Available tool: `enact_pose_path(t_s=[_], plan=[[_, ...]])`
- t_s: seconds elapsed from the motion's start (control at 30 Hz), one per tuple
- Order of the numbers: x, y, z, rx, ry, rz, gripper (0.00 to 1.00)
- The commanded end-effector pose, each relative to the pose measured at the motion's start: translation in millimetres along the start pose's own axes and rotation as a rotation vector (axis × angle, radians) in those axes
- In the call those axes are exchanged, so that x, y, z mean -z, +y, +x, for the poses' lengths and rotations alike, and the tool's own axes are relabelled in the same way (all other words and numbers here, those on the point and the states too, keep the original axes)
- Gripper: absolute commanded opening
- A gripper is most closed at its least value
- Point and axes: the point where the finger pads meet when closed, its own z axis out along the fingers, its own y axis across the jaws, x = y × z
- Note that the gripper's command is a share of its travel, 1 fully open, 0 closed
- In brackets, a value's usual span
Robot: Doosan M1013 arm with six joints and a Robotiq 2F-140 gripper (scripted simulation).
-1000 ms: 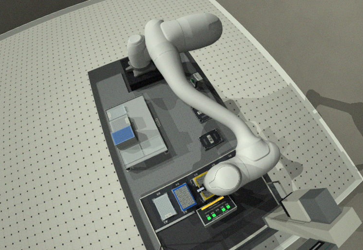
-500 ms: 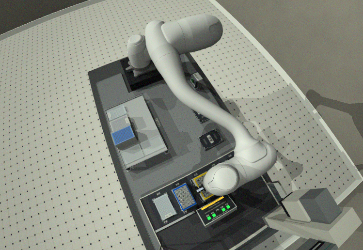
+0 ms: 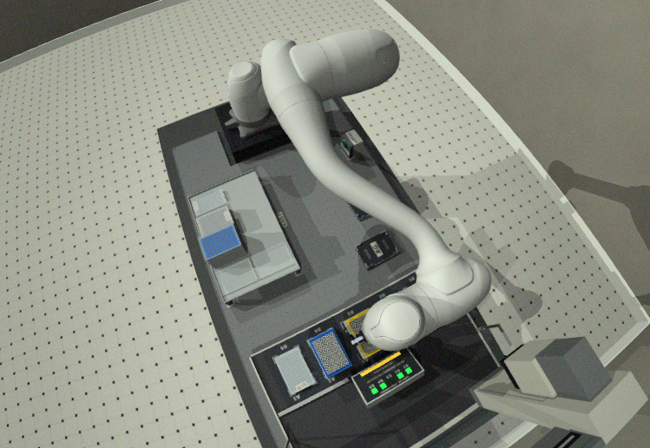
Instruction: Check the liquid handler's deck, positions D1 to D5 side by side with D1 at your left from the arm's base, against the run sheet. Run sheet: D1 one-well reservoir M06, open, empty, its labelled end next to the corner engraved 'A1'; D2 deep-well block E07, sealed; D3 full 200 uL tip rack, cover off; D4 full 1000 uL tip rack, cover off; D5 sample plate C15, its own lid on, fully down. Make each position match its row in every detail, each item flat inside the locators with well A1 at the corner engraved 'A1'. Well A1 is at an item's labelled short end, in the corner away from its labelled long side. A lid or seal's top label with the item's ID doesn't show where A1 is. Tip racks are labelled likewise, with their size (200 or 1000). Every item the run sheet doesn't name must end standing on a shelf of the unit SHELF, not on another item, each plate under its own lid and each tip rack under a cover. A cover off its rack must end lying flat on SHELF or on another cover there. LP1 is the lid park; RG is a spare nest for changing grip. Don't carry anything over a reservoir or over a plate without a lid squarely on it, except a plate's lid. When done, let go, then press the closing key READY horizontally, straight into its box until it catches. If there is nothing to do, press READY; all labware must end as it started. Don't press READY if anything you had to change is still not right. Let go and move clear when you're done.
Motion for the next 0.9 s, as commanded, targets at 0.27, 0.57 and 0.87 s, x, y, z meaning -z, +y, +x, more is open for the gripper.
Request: enact_pose_path(t_s=[0.27, 0.57, 0.87], plan=[[-11.9, -0.1, 0.5, 0.000, 0.002, 0.000, 0.10], [-26.9, -0.1, 0.5, 0.000, 0.002, 0.000, 0.10], [-38.3, -0.1, 0.5, 0.000, 0.002, 0.000, 0.10]])
